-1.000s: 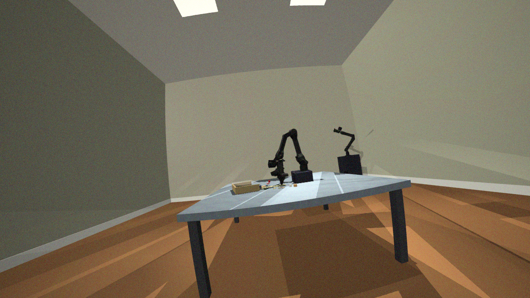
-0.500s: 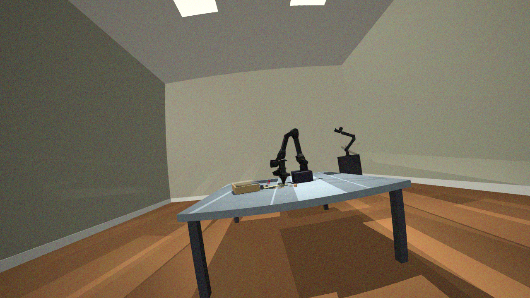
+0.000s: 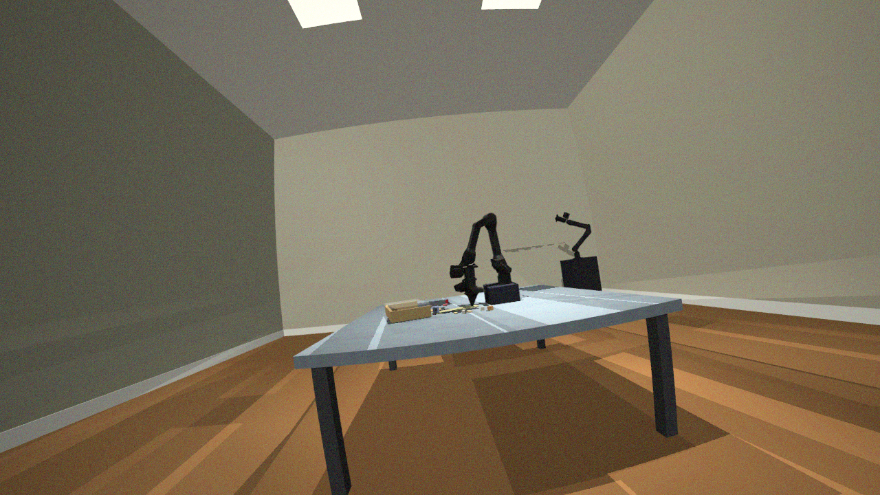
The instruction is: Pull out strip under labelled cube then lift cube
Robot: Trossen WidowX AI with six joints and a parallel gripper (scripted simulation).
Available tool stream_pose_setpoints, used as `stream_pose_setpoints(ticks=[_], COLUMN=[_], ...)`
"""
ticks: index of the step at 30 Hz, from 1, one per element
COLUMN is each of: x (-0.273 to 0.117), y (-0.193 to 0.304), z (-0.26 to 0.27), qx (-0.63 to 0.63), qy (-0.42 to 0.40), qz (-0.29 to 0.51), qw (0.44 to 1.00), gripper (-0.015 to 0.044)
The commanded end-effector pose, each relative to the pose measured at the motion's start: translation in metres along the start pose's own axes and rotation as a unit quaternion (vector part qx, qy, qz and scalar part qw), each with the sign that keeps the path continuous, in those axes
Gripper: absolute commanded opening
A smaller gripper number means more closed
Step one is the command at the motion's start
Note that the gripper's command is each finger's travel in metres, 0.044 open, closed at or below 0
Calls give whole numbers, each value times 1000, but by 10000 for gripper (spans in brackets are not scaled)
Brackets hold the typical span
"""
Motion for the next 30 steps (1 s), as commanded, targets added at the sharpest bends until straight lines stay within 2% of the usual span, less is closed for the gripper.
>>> stream_pose_setpoints(ticks=[1,18,19,23,27,30], x=[4,4,-2,-40,-42,-41], y=[8,8,0,-6,-6,-18], z=[-1,-1,0,1,1,3], qx=[-1,-1,0,-1,-1,48], qy=[2,2,0,2,2,3], qz=[17,17,1,16,17,16], qw=[1000,1000,1000,1000,1000,999], gripper=[0,0,0,0,0,79])
Point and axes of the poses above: the point midway between the two fingers, 35 mm back from their tips, its own x axis out along the fingers, its own z axis across the jaws, y = z × x, the point moved 9 cm from there along -x, back along the fingers, and after that the axes turned 8 degrees about x, right-handed, at the moved point
